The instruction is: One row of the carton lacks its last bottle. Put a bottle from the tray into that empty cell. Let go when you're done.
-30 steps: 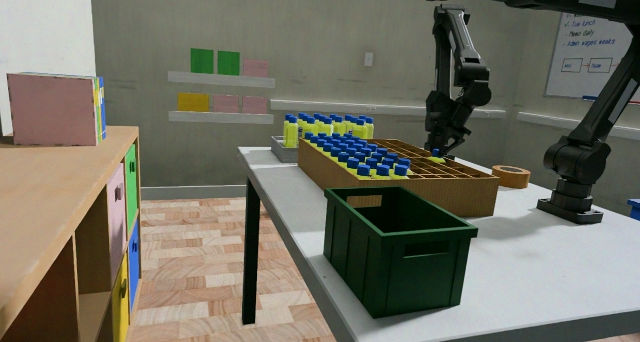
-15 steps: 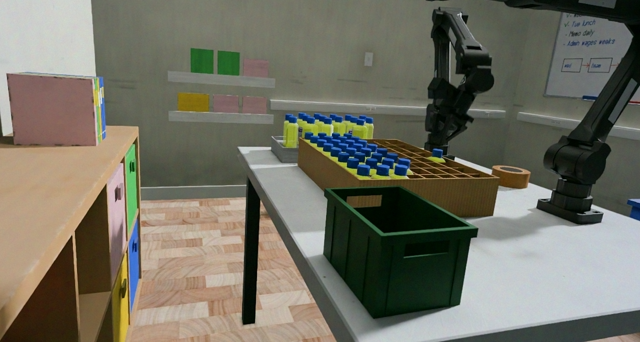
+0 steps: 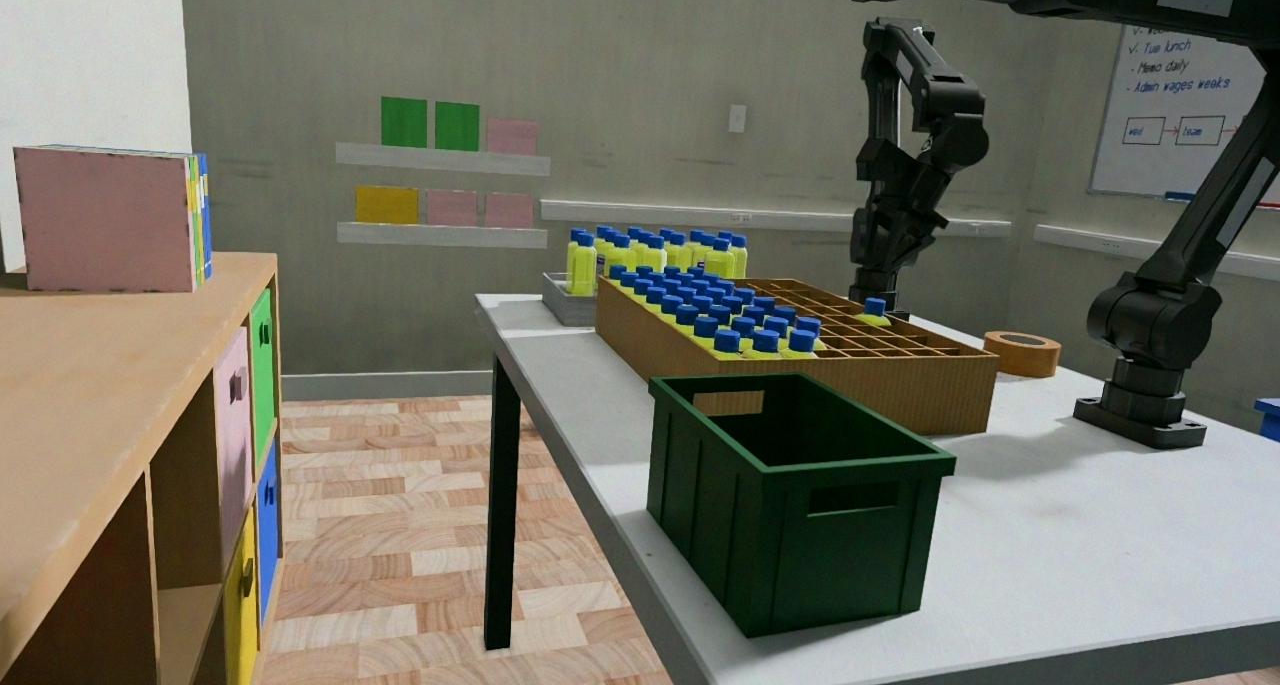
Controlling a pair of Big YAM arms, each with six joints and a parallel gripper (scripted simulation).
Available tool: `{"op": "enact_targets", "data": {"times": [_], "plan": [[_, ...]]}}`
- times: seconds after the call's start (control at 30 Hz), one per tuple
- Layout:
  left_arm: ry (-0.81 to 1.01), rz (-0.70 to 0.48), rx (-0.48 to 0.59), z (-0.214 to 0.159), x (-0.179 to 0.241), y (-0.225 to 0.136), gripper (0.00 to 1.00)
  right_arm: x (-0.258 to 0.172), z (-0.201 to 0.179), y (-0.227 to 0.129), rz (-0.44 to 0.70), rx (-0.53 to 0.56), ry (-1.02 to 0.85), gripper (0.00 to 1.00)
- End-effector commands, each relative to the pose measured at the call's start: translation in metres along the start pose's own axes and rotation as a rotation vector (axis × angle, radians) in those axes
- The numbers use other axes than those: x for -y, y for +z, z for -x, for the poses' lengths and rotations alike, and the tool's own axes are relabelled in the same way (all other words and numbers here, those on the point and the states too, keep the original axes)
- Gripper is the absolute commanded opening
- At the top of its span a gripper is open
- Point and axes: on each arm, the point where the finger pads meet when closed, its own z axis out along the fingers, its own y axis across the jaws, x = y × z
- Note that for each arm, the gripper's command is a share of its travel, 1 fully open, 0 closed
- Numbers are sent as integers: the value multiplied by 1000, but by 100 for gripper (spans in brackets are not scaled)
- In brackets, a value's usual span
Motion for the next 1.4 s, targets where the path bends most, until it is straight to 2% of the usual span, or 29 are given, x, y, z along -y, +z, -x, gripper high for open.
{"op": "enact_targets", "data": {"times": [0.0,0.07,0.23,0.53,0.6,0.63,0.67,0.7,0.73,0.8,1.1,1.17,1.2,1.23,1.37], "plan": [[-2,-4,58,41,2,7,100,-30,42,-27,101,50,41,42],[-2,-4,58,41,2,7,100,-31,45,-23,103,47,35,42],[-2,-4,58,41,2,7,100,-41,89,-19,166,87,27,42],[-2,-4,58,41,2,7,100,-36,194,-33,285,239,78,42],[-2,-4,58,41,2,7,100,-36,194,-33,285,239,78,42],[-2,-4,58,41,2,7,100,-33,172,-16,267,200,58,42],[-2,-4,58,41,2,7,100,-34,205,-35,296,256,97,42],[-2,-4,58,41,2,7,100,-31,214,-36,301,273,99,42],[-2,-4,58,41,2,7,100,-22,242,-65,339,357,123,42],[-2,-4,58,41,2,7,100,-19,256,-49,322,367,92,42],[-2,-4,58,41,2,7,100,37,359,-83,324,617,82,42],[-2,-4,58,41,2,7,100,37,359,-83,324,617,82,42],[-2,-4,58,41,2,7,100,32,344,-65,325,579,68,42],[-2,-4,58,41,2,7,100,46,370,-88,323,646,92,42],[-2,-4,58,41,2,7,100,81,410,-113,280,780,60,42]]}}
